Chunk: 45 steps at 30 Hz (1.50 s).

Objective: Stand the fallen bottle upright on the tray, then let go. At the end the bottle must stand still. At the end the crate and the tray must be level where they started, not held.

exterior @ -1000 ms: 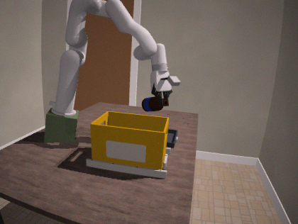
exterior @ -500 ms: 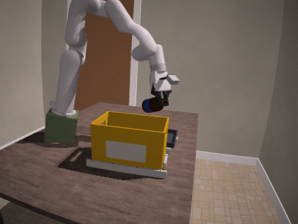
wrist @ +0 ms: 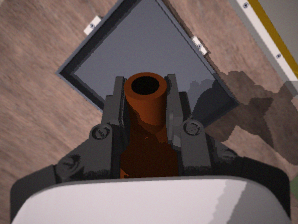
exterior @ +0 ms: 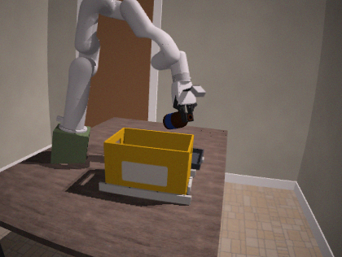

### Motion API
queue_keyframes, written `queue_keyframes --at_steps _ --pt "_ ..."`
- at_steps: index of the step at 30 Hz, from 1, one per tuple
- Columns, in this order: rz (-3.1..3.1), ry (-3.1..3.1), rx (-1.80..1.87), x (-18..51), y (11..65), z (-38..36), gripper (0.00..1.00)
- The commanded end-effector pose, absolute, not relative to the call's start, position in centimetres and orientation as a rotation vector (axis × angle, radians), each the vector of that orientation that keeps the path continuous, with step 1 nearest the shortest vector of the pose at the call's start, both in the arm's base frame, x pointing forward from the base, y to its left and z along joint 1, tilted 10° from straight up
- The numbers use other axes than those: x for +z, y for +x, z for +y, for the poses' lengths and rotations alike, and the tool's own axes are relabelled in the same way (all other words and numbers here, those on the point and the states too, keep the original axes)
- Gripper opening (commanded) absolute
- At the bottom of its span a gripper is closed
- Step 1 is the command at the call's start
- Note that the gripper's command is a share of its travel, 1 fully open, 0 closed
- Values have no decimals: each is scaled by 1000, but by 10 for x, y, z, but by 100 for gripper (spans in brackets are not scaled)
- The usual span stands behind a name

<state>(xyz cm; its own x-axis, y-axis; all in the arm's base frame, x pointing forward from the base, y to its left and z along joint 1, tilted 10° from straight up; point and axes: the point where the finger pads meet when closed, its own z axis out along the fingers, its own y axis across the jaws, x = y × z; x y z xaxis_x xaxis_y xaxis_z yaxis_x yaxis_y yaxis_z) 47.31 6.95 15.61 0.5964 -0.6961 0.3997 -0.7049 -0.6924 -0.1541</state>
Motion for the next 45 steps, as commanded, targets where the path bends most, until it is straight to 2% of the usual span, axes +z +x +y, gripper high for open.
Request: queue_keyframes --at_steps 1,45 --pt "-1225 2790 691 158 474 70 0" --pt "-1193 2662 911 159 473 71 0"
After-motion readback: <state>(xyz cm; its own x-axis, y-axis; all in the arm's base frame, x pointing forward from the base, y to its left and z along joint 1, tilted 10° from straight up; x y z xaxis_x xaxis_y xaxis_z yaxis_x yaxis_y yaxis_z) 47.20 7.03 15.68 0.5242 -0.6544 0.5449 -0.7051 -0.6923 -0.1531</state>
